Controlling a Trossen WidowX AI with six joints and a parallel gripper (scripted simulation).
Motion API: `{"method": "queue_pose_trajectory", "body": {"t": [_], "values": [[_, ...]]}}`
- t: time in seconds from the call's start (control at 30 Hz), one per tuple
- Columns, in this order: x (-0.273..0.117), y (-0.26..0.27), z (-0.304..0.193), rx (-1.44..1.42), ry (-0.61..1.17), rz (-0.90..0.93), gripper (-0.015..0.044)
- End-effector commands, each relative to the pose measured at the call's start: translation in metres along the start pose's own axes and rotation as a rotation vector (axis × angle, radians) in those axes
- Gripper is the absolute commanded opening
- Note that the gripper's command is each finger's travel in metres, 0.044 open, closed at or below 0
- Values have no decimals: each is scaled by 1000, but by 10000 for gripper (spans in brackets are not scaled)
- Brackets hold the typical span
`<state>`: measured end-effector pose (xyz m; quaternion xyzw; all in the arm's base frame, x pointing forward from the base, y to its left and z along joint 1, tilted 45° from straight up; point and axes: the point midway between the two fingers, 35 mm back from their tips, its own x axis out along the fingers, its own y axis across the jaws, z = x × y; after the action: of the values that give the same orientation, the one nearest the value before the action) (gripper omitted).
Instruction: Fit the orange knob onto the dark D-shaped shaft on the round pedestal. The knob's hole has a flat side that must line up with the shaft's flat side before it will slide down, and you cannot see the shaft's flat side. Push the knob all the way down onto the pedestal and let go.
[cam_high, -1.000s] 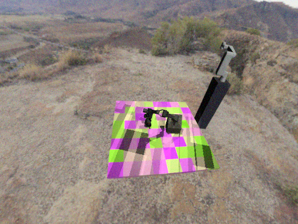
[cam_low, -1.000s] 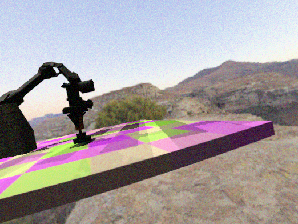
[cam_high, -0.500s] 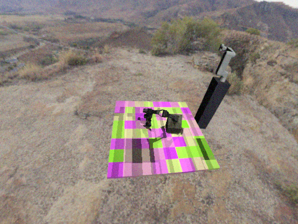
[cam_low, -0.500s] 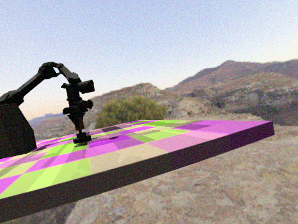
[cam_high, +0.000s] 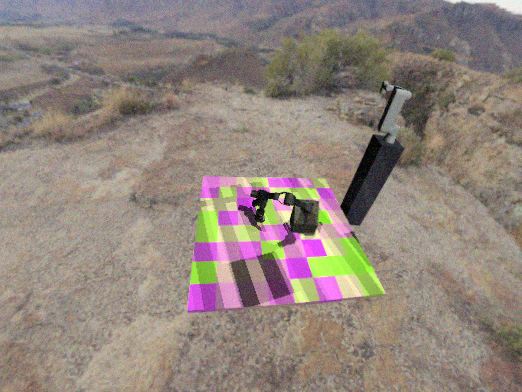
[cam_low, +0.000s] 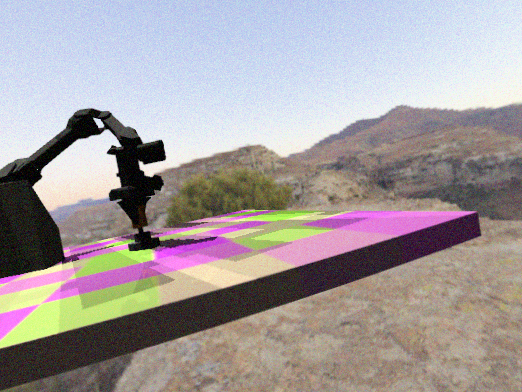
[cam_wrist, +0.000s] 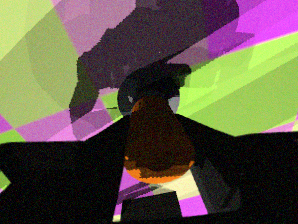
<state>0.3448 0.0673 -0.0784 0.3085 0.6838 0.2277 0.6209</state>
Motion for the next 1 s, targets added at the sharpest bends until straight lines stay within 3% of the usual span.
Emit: {"method": "queue_pose_trajectory", "body": {"t": [0.0,0.93,0.97], "values": [[0,0,1,-6,-1,-1,0],[14,0,0,-12,0,-2,0],[14,0,0,-12,0,-2,26]]}}
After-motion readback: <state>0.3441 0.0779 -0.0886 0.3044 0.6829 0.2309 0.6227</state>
